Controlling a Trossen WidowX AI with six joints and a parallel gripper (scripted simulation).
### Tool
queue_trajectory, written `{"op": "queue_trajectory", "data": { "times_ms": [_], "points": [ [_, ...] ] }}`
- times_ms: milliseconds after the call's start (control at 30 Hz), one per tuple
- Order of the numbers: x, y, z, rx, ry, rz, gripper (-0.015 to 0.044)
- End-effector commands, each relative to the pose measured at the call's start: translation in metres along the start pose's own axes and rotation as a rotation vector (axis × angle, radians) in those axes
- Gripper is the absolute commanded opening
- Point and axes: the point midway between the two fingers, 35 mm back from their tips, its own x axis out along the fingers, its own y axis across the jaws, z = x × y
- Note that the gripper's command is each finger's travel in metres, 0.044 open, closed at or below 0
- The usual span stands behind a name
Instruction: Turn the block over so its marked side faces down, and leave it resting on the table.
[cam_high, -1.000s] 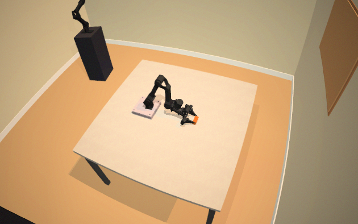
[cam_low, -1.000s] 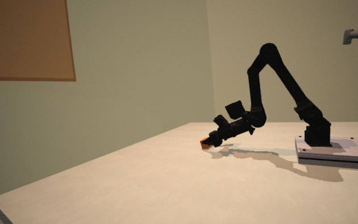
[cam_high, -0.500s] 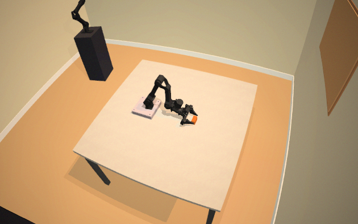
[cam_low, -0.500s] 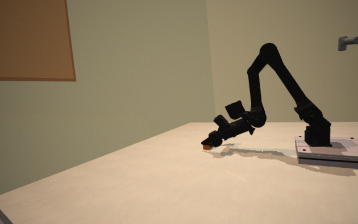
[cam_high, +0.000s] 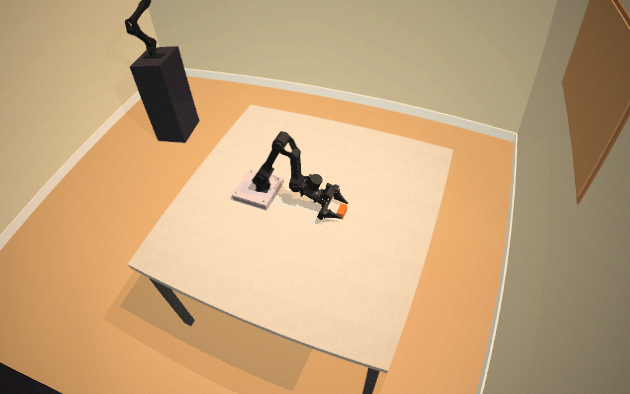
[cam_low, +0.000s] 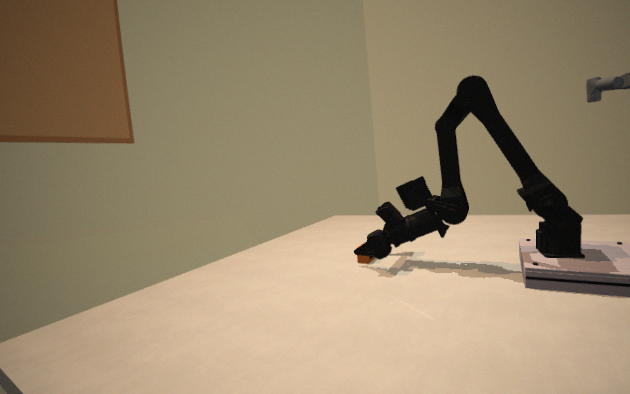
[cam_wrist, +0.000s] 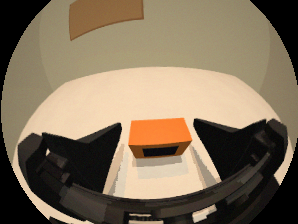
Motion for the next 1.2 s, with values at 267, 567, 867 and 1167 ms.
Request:
{"op": "queue_trajectory", "data": {
  "times_ms": [267, 567, 867, 1167],
  "points": [
    [0.008, -0.001, 0.007, 0.003, 0.133, -0.004, 0.044],
    [-0.026, -0.001, 0.053, 0.004, 0.438, -0.002, 0.044],
    [-0.045, 0.0, 0.053, 0.006, 0.532, -0.002, 0.044],
    [-0.045, 0.0, 0.053, 0.006, 0.532, -0.002, 0.044]
  ]
}}
